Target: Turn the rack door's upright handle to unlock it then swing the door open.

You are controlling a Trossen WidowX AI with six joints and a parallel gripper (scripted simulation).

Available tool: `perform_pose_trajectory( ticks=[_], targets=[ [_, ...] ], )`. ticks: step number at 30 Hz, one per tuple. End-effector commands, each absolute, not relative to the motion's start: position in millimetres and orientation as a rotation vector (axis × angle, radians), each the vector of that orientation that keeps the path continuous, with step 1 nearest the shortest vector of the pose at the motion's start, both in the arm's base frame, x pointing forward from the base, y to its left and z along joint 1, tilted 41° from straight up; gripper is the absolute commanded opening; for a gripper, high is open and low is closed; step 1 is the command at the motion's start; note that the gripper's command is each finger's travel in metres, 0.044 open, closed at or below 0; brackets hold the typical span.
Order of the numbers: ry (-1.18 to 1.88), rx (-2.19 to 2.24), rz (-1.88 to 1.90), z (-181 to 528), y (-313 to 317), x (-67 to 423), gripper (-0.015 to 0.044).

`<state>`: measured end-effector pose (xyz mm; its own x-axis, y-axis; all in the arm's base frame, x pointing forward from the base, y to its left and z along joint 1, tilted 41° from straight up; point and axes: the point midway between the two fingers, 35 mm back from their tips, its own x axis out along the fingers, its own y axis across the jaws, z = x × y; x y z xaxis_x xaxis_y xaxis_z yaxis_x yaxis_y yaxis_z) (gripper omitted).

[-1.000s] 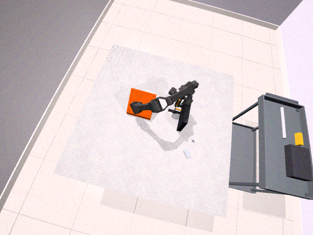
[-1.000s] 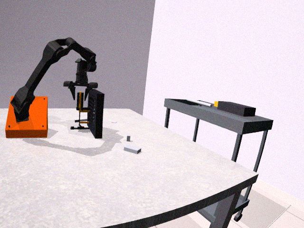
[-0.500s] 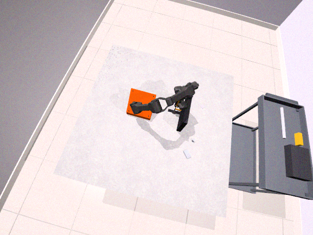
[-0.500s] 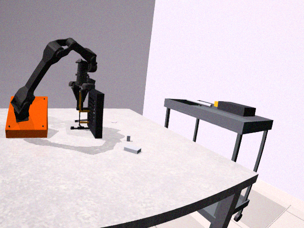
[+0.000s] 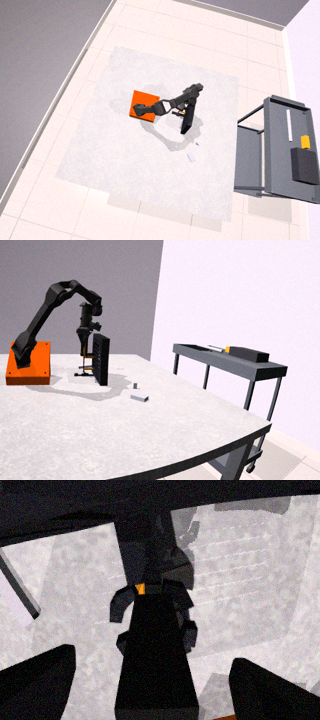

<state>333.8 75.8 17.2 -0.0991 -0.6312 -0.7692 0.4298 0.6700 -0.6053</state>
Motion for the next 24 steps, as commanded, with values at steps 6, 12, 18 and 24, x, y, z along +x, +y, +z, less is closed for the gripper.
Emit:
perform_pose_trajectory(
  ticks=[6,12,18,24],
  targets=[
    [1.180,0.148,-1.184,17.2,75.6,333.8,0.0288],
    [0.999,0.372,-1.355,17.2,75.6,333.8,0.0288],
    [0.797,0.595,-1.506,17.1,75.7,333.8,0.0288],
    [0.576,0.814,-1.638,17.2,75.7,333.8,0.0288]
  ],
)
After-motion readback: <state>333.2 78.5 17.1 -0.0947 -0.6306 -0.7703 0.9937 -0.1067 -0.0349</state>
